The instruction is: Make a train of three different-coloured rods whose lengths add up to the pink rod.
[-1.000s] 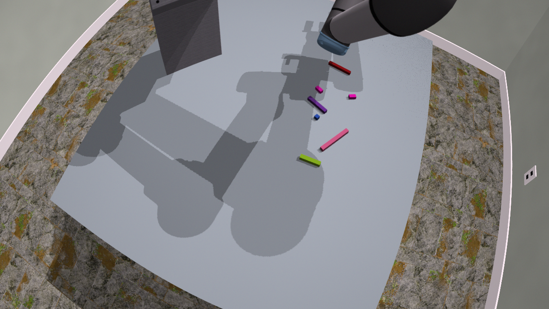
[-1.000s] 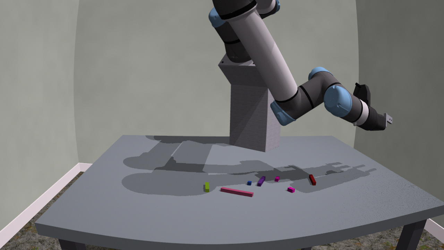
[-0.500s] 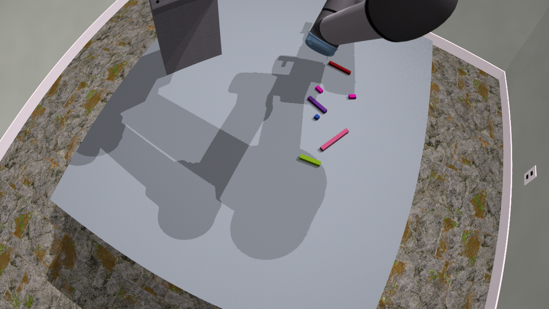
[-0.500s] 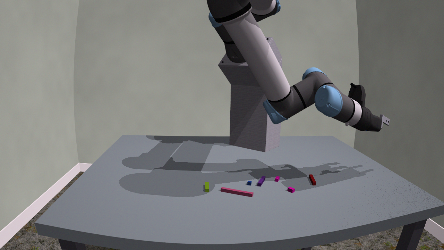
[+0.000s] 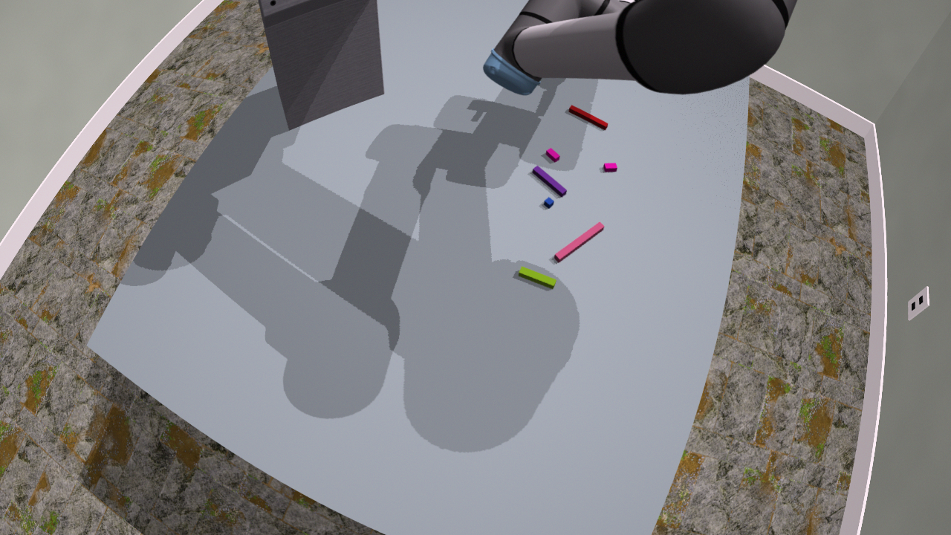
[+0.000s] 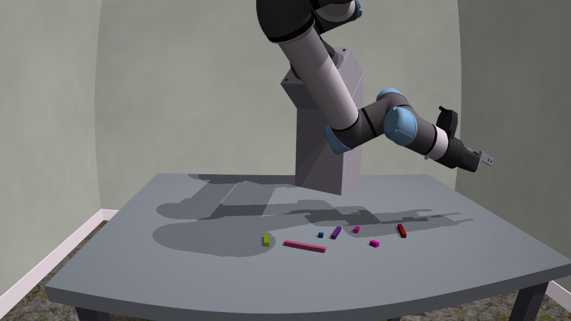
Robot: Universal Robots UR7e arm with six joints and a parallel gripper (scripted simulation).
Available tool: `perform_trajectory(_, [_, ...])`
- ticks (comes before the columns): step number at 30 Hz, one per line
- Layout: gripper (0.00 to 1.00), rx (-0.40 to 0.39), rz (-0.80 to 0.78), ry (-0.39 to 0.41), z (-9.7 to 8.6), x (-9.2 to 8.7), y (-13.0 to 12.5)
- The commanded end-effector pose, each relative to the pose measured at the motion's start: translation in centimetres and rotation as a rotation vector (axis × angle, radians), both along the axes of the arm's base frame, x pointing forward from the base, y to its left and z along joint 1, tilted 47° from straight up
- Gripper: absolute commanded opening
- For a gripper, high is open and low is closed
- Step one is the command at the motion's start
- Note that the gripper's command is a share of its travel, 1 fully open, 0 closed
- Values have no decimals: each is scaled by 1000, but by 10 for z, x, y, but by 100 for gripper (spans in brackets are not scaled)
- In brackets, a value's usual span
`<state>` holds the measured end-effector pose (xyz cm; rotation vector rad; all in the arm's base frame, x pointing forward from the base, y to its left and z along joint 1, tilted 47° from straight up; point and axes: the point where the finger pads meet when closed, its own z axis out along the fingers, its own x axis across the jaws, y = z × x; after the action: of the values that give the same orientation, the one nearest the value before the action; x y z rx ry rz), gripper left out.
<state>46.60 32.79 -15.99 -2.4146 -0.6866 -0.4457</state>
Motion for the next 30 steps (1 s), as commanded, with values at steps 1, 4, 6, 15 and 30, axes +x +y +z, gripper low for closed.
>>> perform_trajectory(1, [100, 42, -136, 3, 4, 1, -16])
perform_trajectory(4, [100, 71, -220, 6, 9, 1, -27])
perform_trajectory(6, [100, 85, -275, 8, 9, 1, -34])
perform_trajectory(15, [100, 147, -476, 14, 16, 3, -59])
perform_trajectory(30, [100, 261, -851, 25, 28, 5, -107])
